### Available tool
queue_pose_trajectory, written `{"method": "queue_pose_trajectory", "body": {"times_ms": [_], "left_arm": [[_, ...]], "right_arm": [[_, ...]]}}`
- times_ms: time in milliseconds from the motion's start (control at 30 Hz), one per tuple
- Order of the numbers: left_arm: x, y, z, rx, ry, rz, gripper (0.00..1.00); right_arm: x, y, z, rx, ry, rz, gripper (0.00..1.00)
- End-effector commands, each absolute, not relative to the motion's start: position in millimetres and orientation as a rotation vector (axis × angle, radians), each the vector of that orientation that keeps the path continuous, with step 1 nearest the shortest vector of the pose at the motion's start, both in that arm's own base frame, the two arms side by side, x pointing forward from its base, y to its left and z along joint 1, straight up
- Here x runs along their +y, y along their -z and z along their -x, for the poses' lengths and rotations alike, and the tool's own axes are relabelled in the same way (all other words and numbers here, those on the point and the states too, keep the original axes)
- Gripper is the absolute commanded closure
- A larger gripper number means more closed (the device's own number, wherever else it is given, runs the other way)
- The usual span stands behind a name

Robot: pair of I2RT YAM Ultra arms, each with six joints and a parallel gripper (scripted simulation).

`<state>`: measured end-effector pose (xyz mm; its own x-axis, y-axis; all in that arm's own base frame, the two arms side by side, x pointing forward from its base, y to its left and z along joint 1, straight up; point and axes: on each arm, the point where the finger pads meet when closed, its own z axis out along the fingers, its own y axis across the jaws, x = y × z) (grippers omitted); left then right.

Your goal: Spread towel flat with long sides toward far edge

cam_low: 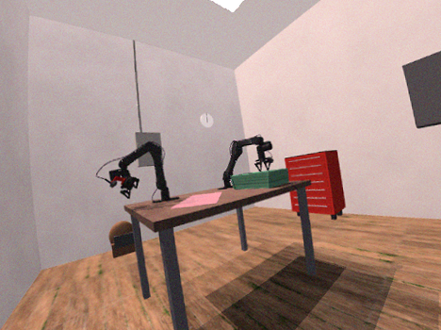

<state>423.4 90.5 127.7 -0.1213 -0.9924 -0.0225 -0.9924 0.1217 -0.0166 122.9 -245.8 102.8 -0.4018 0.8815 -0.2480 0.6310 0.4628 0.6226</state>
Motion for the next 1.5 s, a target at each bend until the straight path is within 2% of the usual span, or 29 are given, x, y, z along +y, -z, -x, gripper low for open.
{"method": "queue_pose_trajectory", "body": {"times_ms": [0,533,600,700,833,900,967,1100,1167,1267,1367,1467], "left_arm": [[91,-133,-424,2.322,0.007,2.056,0.00],[91,-133,-424,2.322,0.007,2.056,0.00],[91,-166,-436,2.334,0.108,1.800,0.00],[92,-198,-442,2.328,0.158,1.624,0.00],[96,-199,-442,2.292,0.209,1.467,0.00],[94,-233,-443,2.267,0.210,1.333,0.00],[96,-236,-442,2.239,0.220,1.243,0.00],[96,-236,-442,2.222,0.228,1.190,0.00],[93,-269,-438,2.164,0.211,1.018,0.00],[94,-273,-437,2.123,0.207,0.932,0.00],[94,-273,-437,2.124,0.207,0.932,0.00],[91,-310,-424,2.033,0.157,0.745,0.00]], "right_arm": [[-247,-105,-123,2.161,-0.584,-1.249,0.00],[-247,-105,-123,2.161,-0.584,-1.249,0.00],[-280,-118,-106,2.179,-0.280,-1.266,0.00],[-306,-134,-97,2.169,-0.059,-1.268,0.00],[-320,-145,-90,2.139,0.141,-1.268,0.00],[-338,-171,-80,2.060,0.327,-1.272,0.00],[-353,-193,-71,2.011,0.446,-1.273,0.00],[-353,-193,-71,1.996,0.482,-1.275,0.00],[-363,-223,-62,1.852,0.689,-1.270,0.00],[-377,-276,-51,1.756,0.812,-1.238,0.00],[-383,-263,-51,1.775,0.790,-1.261,0.00],[-374,-304,-37,1.545,0.991,-1.238,0.00]]}}
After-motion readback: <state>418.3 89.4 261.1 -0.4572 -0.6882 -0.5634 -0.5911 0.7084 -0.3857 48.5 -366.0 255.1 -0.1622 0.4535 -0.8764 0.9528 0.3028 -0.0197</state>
